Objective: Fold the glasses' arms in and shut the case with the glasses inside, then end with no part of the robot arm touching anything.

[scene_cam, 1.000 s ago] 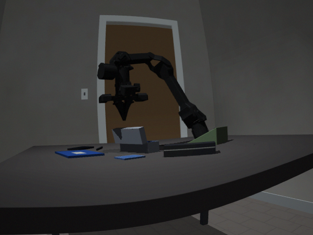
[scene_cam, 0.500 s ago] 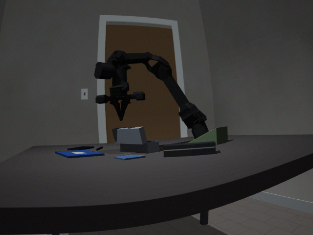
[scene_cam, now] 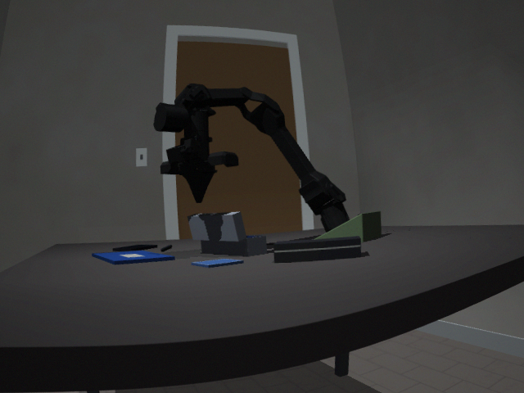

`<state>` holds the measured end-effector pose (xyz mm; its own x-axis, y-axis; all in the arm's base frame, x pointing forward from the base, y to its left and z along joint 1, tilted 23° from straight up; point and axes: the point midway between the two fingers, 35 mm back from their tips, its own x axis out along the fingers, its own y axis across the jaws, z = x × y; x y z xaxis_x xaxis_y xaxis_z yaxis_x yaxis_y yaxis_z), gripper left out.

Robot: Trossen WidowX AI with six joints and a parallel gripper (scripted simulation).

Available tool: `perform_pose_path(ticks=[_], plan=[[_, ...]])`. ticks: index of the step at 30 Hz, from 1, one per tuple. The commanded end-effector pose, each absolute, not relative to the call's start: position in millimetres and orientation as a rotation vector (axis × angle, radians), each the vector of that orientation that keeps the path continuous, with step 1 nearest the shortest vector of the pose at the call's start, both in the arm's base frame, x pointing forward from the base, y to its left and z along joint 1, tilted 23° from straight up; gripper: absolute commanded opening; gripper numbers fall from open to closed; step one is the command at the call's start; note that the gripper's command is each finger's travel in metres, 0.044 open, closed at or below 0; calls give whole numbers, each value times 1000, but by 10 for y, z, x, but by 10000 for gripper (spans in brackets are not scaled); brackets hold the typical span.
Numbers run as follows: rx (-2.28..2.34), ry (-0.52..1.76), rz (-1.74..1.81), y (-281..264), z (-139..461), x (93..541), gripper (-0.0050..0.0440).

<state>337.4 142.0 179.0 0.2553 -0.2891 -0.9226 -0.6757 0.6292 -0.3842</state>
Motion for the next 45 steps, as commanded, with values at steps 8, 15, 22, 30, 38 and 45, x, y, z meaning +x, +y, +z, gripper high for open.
perform_pose_path(ticks=[8,15,22,30,38,45], plan=[[-691,1335,132,1520,1758,3461,0],[-686,1335,128,1435,1468,3552,0],[-686,1335,128,1375,1297,3591,0],[-686,1335,128,1356,1303,3553,0],[-686,1335,128,1331,1310,3505,0],[-686,1335,128,1314,1315,3471,0]])
